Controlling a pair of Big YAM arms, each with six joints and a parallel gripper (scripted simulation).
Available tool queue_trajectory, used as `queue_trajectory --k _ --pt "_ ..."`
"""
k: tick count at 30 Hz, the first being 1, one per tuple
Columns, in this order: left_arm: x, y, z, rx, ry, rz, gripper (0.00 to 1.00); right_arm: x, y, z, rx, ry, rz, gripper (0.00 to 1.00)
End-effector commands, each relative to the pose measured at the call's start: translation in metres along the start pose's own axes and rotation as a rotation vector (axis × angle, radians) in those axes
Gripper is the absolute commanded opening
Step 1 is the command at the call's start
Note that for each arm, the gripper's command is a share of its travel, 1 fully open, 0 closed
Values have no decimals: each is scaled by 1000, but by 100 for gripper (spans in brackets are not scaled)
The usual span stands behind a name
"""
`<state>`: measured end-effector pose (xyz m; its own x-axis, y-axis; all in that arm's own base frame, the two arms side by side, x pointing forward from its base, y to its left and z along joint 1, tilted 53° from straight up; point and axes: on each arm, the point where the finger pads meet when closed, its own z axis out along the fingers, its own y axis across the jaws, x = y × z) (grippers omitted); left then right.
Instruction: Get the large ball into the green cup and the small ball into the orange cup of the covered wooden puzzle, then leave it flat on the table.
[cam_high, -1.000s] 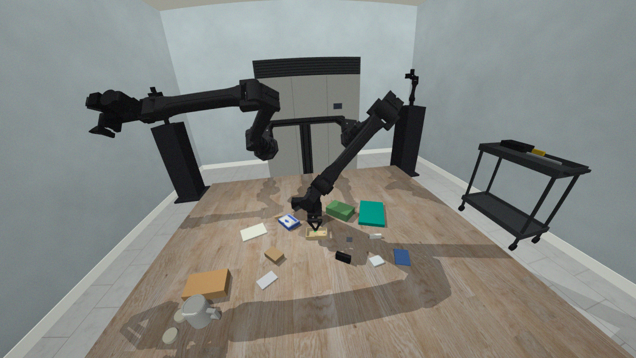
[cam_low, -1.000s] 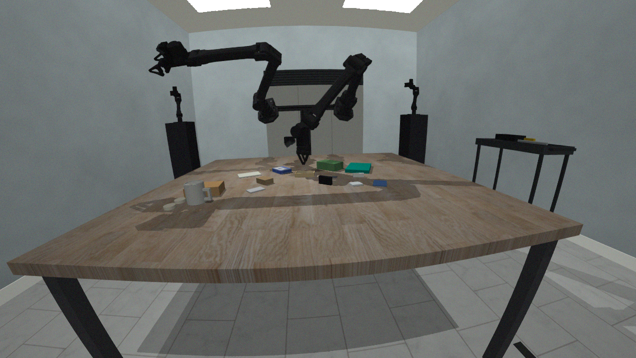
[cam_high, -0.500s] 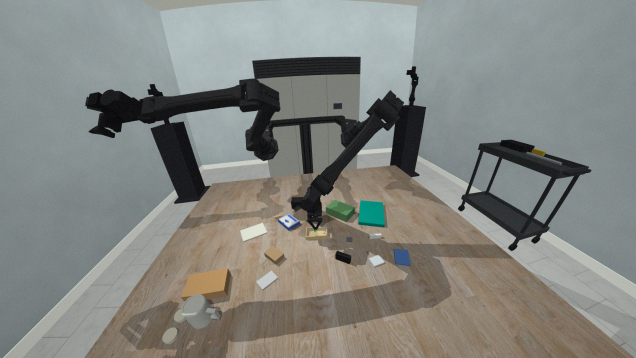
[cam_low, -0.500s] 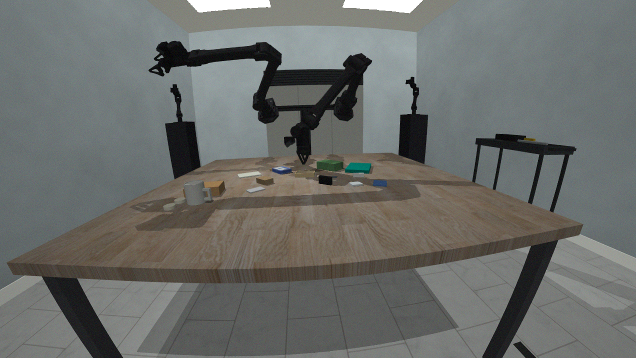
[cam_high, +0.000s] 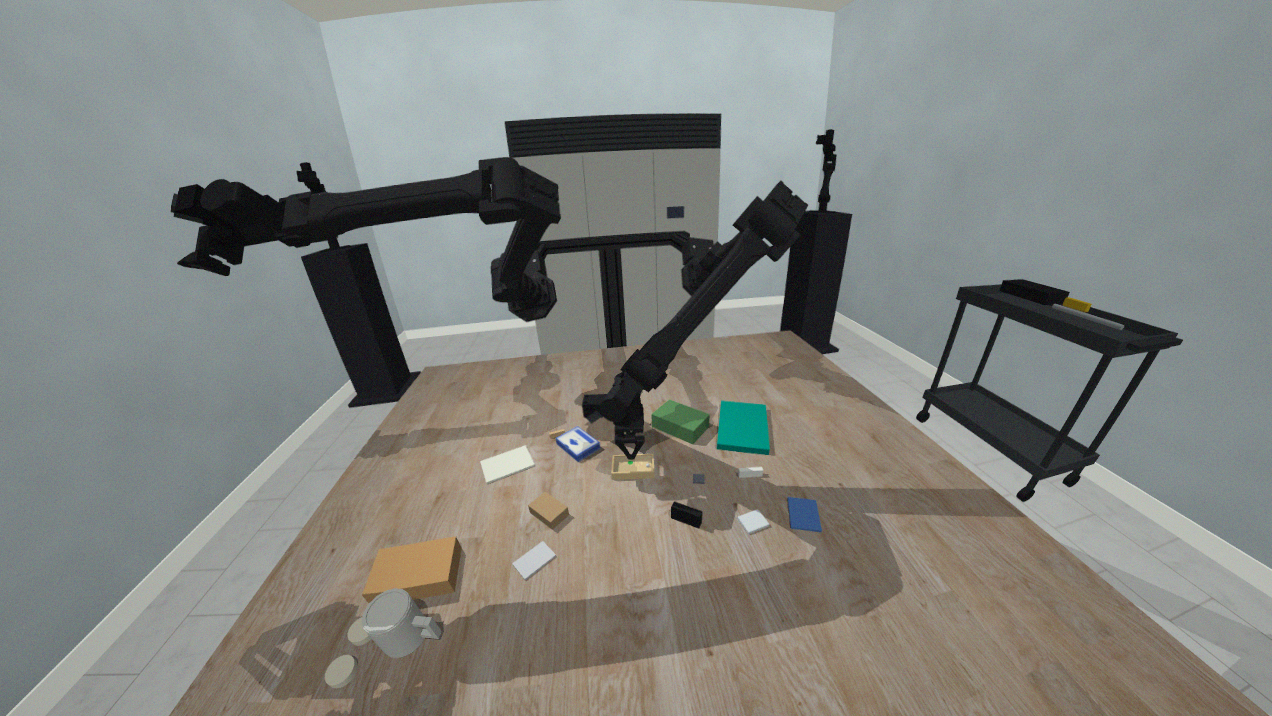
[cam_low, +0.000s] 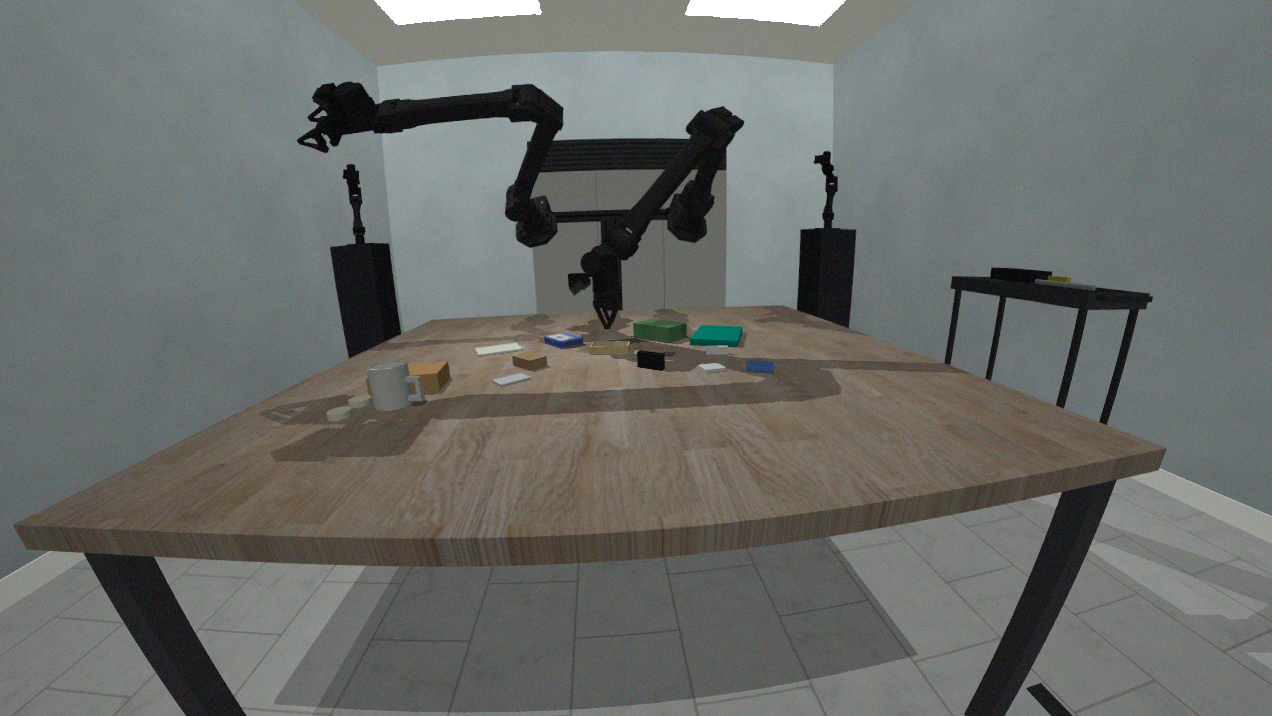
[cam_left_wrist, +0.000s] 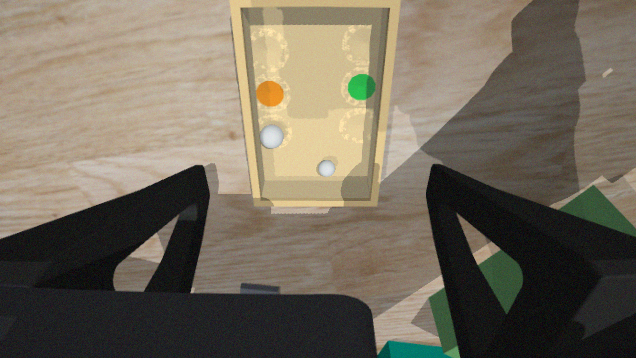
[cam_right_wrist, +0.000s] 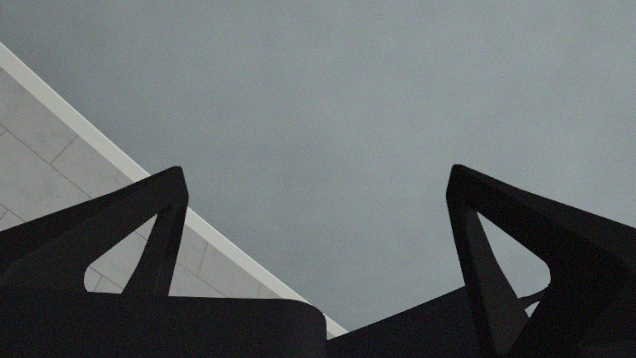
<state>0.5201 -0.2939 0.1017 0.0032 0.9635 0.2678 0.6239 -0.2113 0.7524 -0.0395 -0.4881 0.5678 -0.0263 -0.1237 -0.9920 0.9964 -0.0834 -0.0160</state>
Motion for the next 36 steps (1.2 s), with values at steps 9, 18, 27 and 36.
queue_trajectory --k 9,18,27,36 --pt "9 7 3 -6 9 -5 86 -8 -8 -5 14 -25 14 100" --pt "7 9 4 -2 10 -1 86 -8 -8 -5 14 -25 14 100" --pt "7 6 5 2 11 3 86 -8 -8 -5 14 -25 14 100" --pt "4 7 11 -3 8 -2 86 -8 -8 -5 14 -25 14 100"
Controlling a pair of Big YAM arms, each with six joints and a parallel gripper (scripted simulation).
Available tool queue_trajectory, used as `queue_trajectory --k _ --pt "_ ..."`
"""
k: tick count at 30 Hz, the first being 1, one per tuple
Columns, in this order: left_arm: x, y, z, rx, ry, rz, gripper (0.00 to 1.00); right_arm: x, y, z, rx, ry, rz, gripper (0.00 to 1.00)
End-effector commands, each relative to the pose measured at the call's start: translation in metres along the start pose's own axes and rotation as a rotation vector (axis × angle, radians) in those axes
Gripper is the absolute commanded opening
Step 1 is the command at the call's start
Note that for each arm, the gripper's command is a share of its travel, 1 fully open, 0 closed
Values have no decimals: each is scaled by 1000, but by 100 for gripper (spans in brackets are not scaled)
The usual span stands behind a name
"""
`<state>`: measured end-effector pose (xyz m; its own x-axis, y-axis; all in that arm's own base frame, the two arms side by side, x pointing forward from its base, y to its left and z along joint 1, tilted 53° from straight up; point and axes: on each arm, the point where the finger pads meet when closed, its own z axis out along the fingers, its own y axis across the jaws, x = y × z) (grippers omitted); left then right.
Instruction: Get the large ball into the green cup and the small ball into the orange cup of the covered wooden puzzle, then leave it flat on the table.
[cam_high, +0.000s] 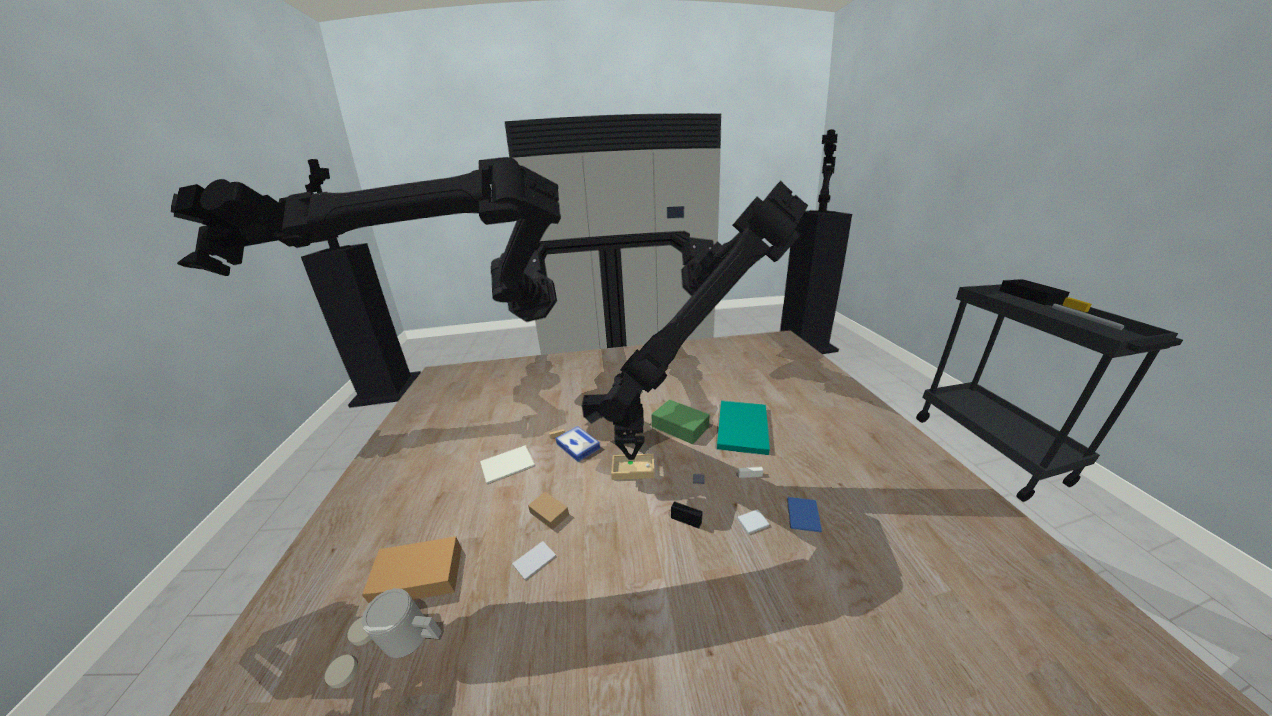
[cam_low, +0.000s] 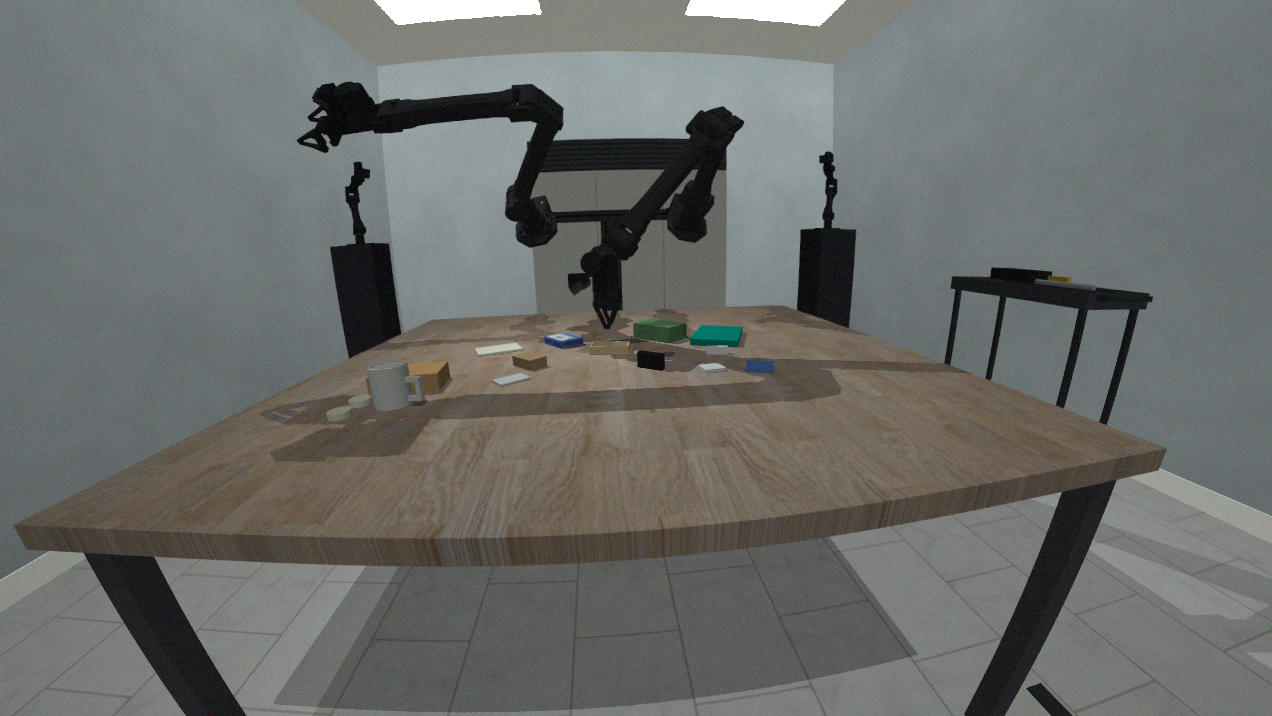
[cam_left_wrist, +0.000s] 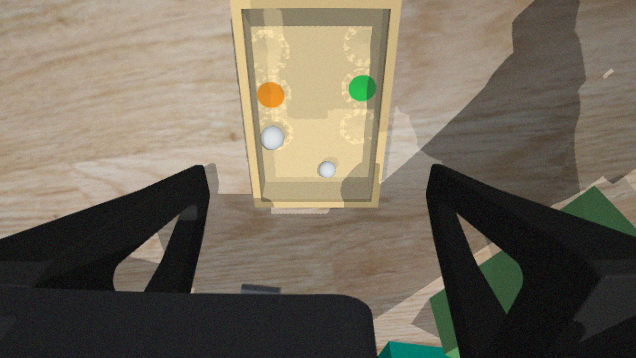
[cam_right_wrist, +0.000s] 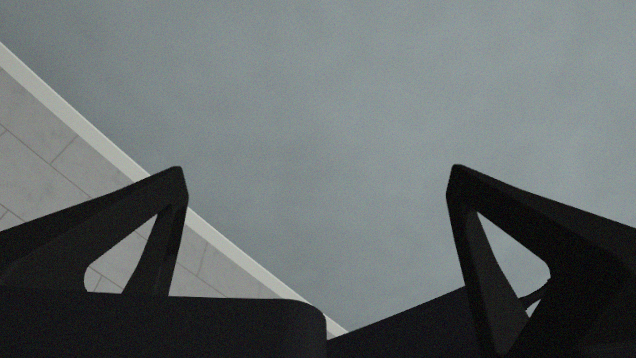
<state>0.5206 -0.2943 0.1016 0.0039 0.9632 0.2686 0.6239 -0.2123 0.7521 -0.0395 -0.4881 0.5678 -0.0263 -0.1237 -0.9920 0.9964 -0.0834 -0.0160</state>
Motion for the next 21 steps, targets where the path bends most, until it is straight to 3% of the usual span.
queue_trajectory --k 1,7,21 --pt "4 8 11 -6 7 -6 86 -8 -8 -5 14 -25 14 100" --pt "8 10 9 -7 7 -6 86 -8 -8 -5 14 -25 14 100" --pt "5 6 40 -5 7 -4 86 -8 -8 -5 14 -25 14 100"
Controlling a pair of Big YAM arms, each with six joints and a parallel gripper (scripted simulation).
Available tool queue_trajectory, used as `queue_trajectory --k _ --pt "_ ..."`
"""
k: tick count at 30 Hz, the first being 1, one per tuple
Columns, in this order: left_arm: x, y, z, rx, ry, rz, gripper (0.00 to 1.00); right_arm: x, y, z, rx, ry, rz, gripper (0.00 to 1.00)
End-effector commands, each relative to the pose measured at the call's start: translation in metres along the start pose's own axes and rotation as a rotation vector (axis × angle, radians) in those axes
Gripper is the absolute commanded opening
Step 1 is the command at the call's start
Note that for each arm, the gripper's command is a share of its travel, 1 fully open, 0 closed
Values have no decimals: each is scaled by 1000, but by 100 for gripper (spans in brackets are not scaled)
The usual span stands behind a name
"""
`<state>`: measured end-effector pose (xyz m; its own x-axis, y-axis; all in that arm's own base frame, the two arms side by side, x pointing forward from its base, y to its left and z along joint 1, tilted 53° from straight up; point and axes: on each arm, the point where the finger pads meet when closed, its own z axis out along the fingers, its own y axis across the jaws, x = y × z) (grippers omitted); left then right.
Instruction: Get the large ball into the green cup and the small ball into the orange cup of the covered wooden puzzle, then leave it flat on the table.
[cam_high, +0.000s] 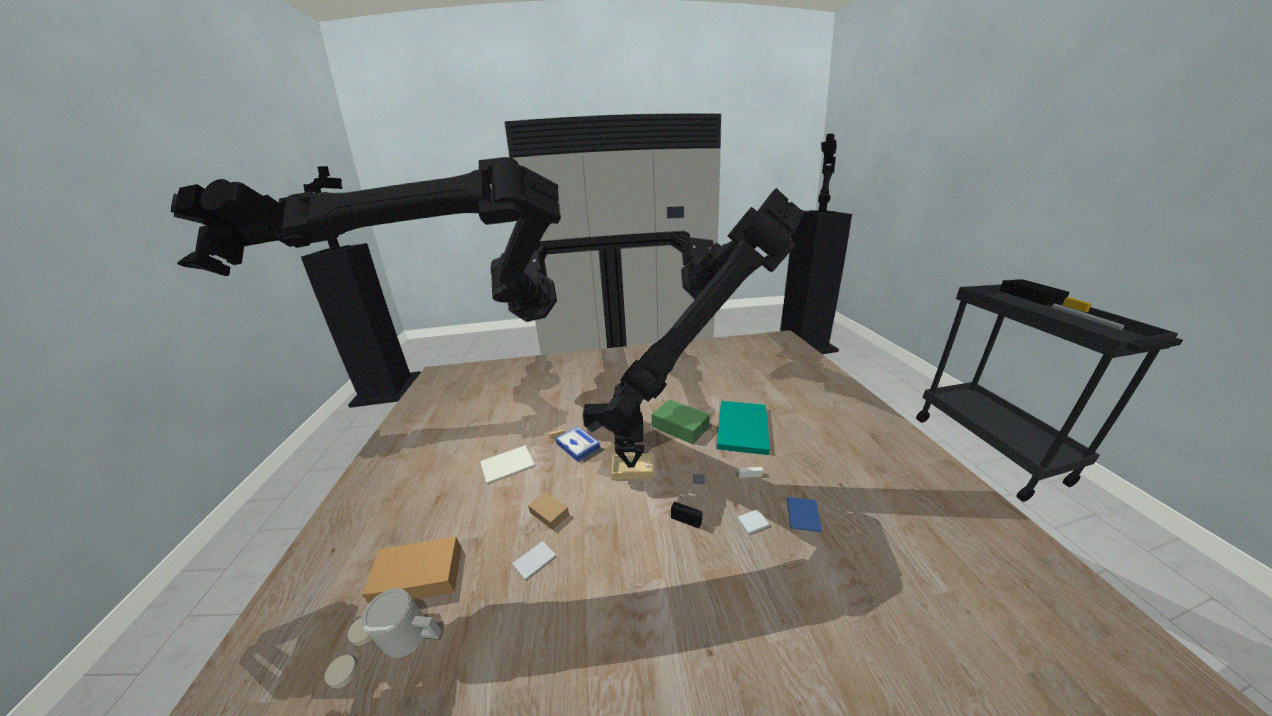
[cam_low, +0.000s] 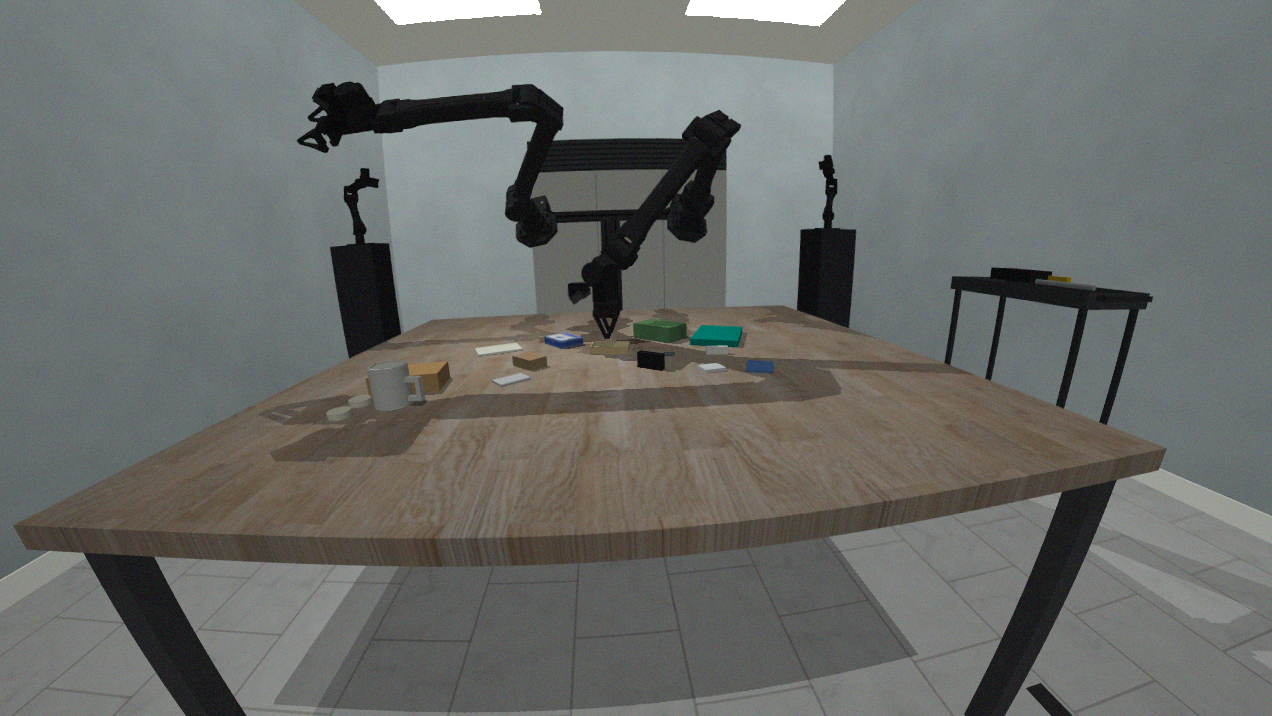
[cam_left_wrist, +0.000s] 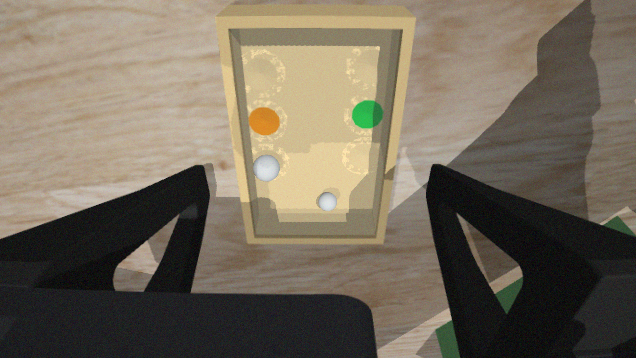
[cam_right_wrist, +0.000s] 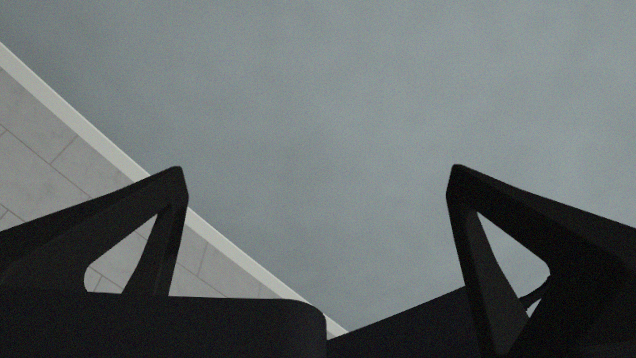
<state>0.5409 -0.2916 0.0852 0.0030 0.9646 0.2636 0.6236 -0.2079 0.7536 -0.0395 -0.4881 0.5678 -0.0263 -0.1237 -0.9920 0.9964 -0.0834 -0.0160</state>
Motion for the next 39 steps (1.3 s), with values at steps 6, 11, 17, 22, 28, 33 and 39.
queue_trajectory --k 6,11,17,22,28,33,39 --pt "7 6 22 -4 10 1 86 -8 -8 -5 14 -25 14 100" --pt "7 6 32 -4 10 1 86 -8 -8 -5 14 -25 14 100" --pt "7 5 42 -3 10 2 86 -8 -8 -5 14 -25 14 100" --pt "7 5 46 -3 10 2 86 -8 -8 -5 14 -25 14 100" --pt "8 0 51 5 13 8 86 -8 -8 -5 14 -25 14 100" --pt "10 11 47 -13 9 -5 86 -8 -8 -5 14 -25 14 100" --pt "11 6 47 -2 11 3 86 -8 -8 -5 14 -25 14 100"
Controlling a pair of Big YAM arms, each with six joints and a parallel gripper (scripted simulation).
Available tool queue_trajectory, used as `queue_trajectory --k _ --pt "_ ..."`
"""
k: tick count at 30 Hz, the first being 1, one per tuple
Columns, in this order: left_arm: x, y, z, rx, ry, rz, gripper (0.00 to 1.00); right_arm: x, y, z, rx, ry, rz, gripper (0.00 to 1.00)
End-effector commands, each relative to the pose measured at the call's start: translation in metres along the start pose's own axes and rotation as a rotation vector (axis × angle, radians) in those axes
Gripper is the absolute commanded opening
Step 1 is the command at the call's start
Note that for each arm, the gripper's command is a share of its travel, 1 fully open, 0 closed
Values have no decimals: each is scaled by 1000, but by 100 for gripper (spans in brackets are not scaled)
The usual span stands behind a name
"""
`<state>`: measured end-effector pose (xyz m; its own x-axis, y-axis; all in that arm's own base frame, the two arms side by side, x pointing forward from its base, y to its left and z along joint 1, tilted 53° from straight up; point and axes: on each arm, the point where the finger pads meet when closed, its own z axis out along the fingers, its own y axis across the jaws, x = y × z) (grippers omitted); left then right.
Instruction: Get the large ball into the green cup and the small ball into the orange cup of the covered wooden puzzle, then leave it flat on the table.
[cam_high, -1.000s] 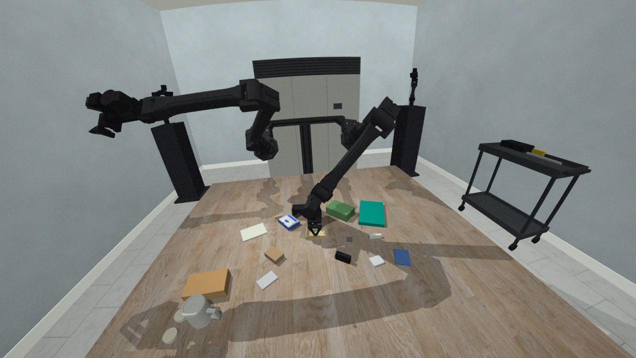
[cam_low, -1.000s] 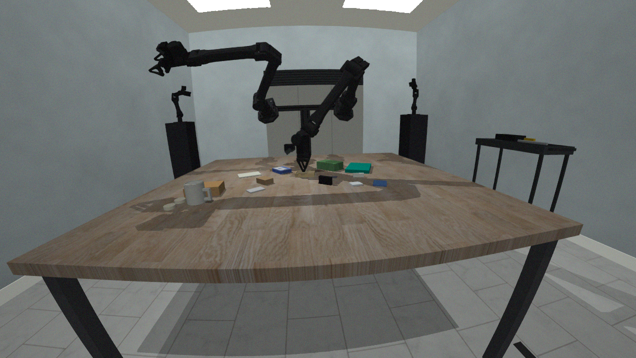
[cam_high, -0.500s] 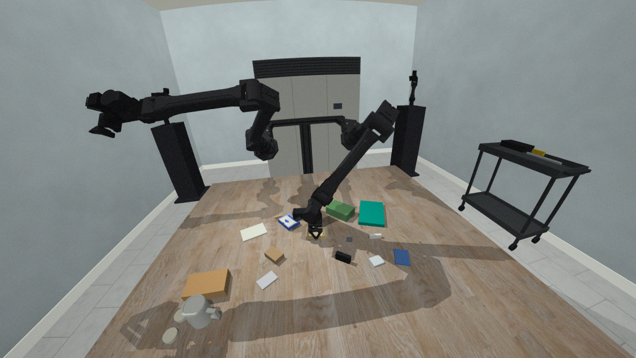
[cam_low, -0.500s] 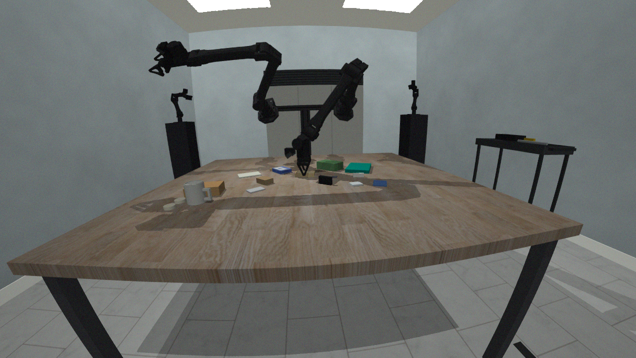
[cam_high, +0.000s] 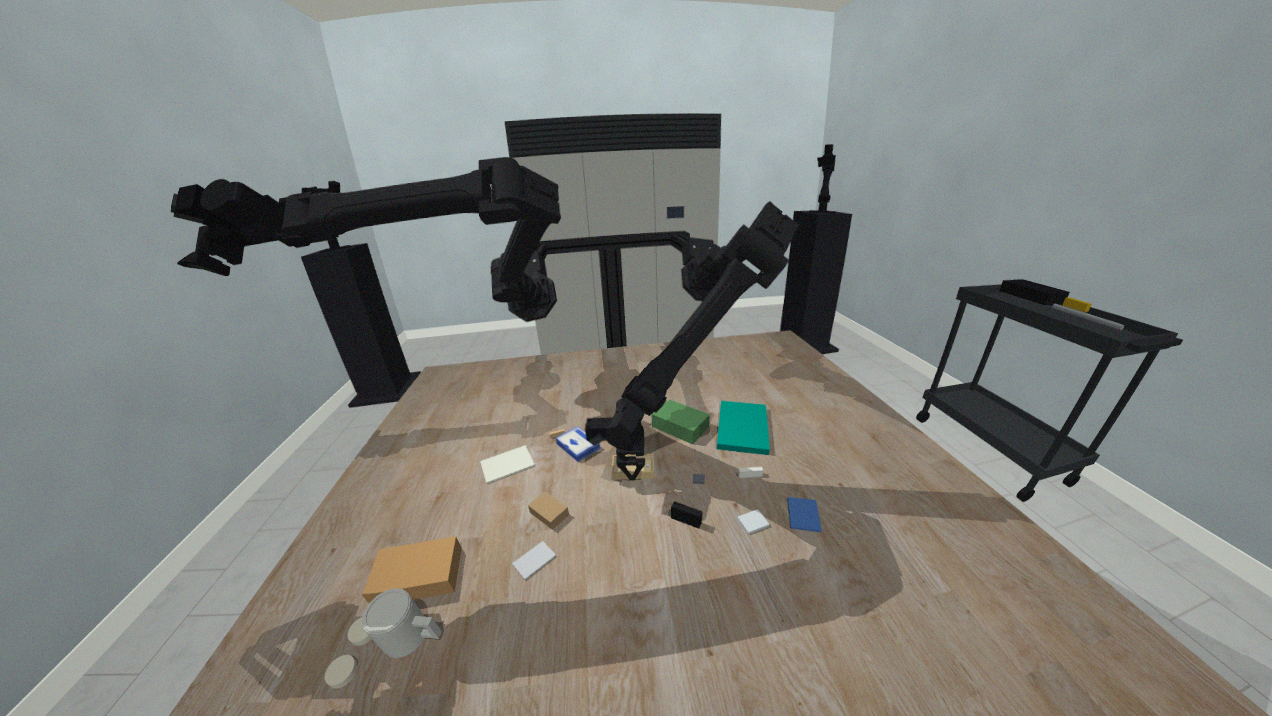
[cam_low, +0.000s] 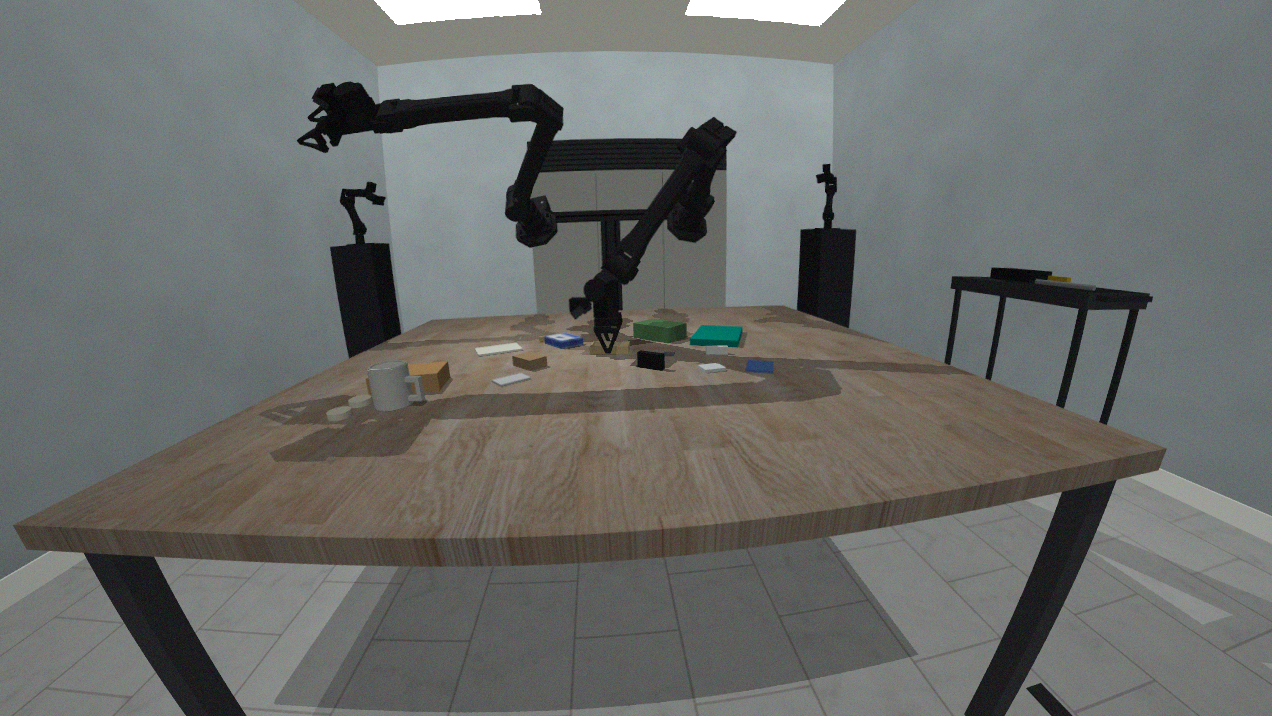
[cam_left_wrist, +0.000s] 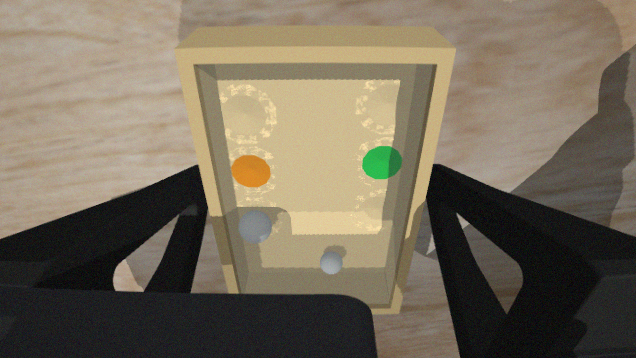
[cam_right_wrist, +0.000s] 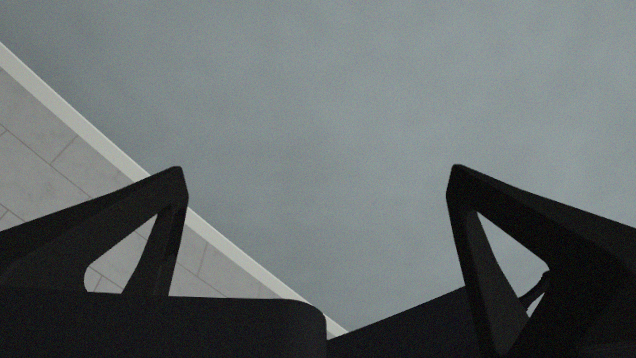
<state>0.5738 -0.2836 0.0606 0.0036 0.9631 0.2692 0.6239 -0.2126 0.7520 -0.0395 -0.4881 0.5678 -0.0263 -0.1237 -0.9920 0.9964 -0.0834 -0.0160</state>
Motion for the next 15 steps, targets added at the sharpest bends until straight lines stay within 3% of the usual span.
queue_trajectory --k 1,8,9,15 --pt "9 6 5 -2 8 -2 86 -8 -8 -5 14 -25 14 100" --pt "9 6 5 -2 8 -2 86 -8 -8 -5 14 -25 14 100" --pt "9 6 5 -2 8 -2 69 -8 -8 -5 14 -25 14 100" --pt "9 6 5 -2 9 -2 69 -8 -8 -5 14 -25 14 100"
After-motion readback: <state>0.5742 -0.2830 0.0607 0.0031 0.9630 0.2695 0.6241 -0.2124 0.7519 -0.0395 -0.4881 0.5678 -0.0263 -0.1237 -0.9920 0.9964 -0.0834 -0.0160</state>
